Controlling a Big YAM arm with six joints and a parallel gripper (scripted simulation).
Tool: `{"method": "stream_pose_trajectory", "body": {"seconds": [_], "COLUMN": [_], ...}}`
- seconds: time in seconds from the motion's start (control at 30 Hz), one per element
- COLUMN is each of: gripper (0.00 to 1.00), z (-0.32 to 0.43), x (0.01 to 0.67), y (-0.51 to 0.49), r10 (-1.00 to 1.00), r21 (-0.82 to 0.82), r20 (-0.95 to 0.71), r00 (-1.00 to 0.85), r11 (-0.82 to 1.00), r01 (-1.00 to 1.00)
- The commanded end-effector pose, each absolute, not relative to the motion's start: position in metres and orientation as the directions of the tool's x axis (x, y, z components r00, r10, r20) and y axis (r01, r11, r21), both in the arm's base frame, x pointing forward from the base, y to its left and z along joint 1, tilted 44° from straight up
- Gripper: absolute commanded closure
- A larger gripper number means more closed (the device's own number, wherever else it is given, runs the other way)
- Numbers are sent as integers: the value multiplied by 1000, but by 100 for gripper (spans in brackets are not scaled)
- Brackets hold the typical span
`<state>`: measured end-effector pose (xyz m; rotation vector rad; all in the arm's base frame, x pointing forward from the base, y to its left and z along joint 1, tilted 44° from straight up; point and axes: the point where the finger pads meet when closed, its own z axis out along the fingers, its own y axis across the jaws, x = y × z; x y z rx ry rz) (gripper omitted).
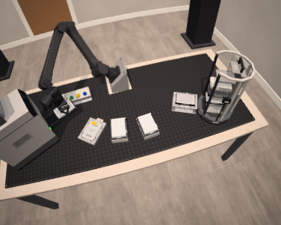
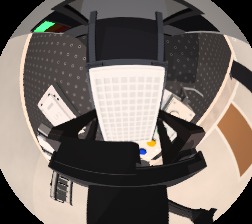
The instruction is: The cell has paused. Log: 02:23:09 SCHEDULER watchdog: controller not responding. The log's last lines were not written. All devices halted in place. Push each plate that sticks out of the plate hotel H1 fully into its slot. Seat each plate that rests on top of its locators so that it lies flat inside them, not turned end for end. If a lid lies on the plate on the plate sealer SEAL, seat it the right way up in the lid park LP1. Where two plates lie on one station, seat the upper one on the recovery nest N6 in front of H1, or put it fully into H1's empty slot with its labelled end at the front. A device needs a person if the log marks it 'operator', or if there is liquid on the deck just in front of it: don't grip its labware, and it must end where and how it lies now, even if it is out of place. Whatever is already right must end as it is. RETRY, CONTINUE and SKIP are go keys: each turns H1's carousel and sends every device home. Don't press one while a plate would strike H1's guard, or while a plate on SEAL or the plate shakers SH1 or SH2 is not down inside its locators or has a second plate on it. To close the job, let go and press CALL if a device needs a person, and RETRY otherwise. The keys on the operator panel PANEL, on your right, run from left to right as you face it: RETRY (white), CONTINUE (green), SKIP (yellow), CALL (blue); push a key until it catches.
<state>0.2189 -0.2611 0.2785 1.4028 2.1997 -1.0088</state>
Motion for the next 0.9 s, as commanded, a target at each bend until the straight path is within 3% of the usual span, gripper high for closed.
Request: {"method": "stream_pose_trajectory", "body": {"seconds": [0.0,0.13,0.17,0.87], "gripper": [18,18,0,0], "z": [272,272,272,273], "x": [218,218,218,218], "y": [-266,-266,-266,-264], "r10": [650,650,650,647], "r21": [-396,-396,-396,-393], "r20": [-603,-603,-603,-606], "r00": [-462,-462,-462,-462], "r11": [259,259,259,261], "r01": [881,881,881,882]}}
